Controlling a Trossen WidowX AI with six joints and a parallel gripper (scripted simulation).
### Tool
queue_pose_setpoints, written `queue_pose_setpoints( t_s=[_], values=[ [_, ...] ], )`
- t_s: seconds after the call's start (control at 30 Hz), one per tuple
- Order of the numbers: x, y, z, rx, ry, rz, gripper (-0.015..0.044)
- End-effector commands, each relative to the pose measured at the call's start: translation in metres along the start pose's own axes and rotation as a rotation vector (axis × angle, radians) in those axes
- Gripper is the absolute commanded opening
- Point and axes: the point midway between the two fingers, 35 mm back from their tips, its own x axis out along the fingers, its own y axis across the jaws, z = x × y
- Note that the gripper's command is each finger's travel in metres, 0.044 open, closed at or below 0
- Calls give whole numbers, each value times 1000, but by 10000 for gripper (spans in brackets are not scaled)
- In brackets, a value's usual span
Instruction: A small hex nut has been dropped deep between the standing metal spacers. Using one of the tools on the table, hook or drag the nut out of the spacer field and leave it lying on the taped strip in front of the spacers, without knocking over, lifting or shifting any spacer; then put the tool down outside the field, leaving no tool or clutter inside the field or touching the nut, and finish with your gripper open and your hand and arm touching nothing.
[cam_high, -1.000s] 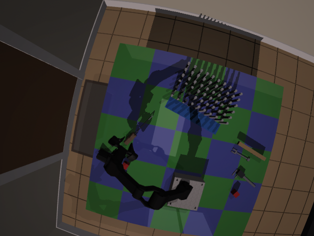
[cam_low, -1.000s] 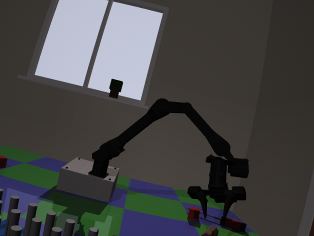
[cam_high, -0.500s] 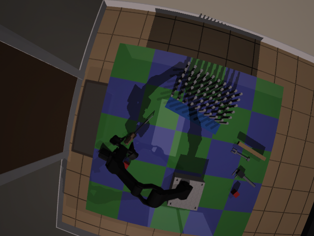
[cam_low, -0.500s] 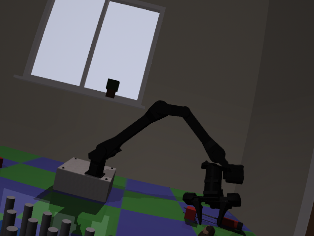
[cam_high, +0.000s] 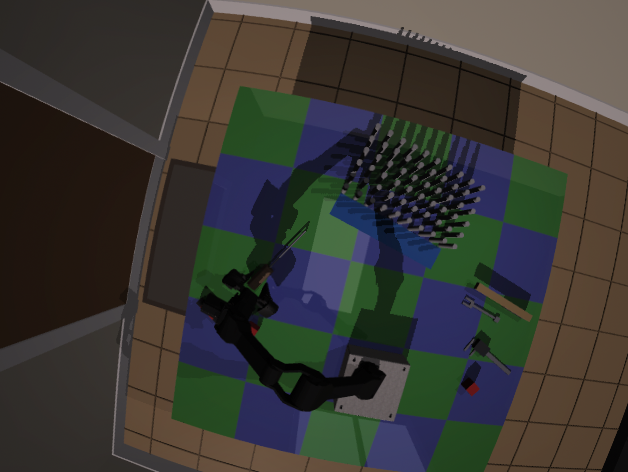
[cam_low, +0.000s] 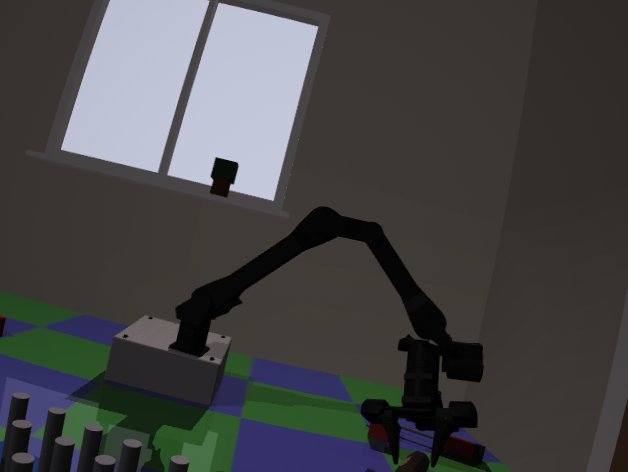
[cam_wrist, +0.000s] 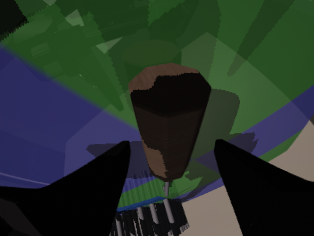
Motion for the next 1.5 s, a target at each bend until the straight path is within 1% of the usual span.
queue_pose_setpoints(
  t_s=[0.0,0.13,0.2,0.57,0.63,0.77,1.07,1.33,1.47],
  values=[
    [5,2,2,-5,2,-3,280],
    [8,3,4,-5,3,-3,280],
    [8,3,4,-5,3,-3,228],
    [8,3,4,-5,3,-3,154],
    [5,1,2,-5,2,-3,102],
    [-18,-12,-8,-3,2,-3,0],
    [-74,-34,-37,-1,1,-3,0],
    [-125,-44,-68,1,0,-2,0],
    [-135,-44,-74,1,0,-1,0]
  ],
)
